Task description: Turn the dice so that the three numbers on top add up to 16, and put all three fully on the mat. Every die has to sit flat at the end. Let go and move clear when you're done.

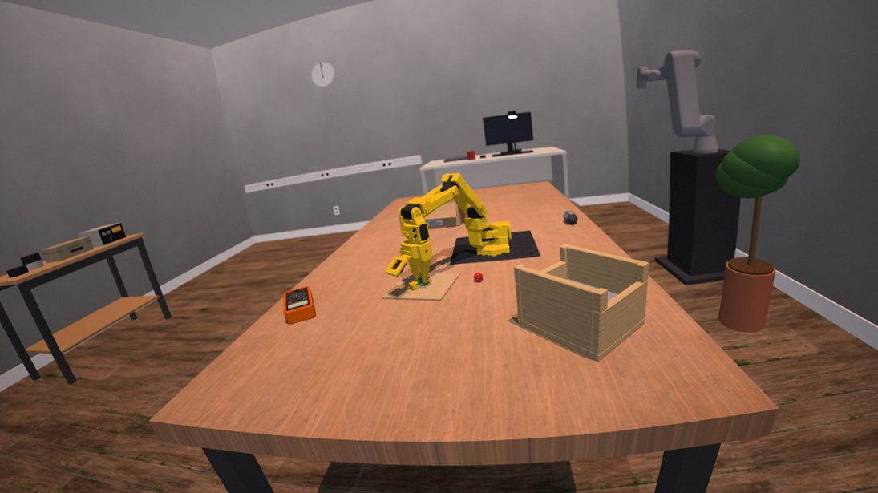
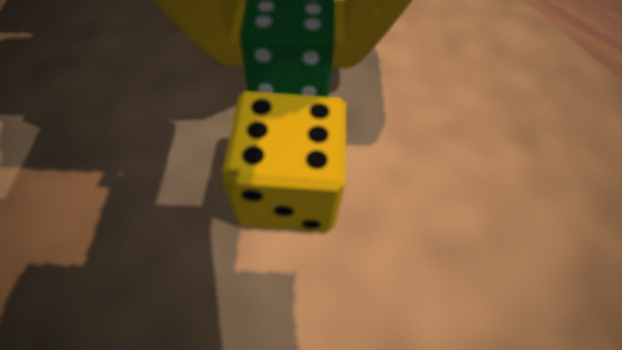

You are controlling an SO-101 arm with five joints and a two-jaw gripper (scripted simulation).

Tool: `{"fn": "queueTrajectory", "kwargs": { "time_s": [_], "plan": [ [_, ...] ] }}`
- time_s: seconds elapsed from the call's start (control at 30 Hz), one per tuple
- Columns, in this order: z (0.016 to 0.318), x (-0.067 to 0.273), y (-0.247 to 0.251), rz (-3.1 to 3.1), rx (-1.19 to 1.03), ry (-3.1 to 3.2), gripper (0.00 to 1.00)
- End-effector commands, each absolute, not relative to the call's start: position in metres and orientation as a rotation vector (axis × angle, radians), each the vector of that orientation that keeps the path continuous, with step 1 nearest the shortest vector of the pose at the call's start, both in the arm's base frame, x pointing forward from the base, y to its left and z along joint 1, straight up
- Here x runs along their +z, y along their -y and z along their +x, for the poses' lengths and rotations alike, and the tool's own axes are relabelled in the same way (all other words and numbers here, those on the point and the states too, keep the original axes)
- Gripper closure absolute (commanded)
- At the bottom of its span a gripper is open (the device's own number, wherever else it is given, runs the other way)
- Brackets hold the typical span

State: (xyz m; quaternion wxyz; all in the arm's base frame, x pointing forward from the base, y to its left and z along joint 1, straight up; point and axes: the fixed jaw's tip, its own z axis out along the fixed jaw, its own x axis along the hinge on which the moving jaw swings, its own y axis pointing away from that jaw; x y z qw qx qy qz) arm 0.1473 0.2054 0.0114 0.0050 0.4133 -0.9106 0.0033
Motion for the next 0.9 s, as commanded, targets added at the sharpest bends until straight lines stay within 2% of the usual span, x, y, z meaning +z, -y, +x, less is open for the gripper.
{"fn": "queueTrajectory", "kwargs": {
  "time_s": [0.0, 0.33, 0.87],
  "plan": [
    [0.1431, 0.0041, -0.2029, 1.284, 0.032, 2.826, 0.92],
    [0.1431, 0.0041, -0.2029, 1.284, 0.032, 2.826, 0.90],
    [0.1431, 0.0041, -0.2029, 1.284, 0.032, 2.826, 0.76]
  ]
}}
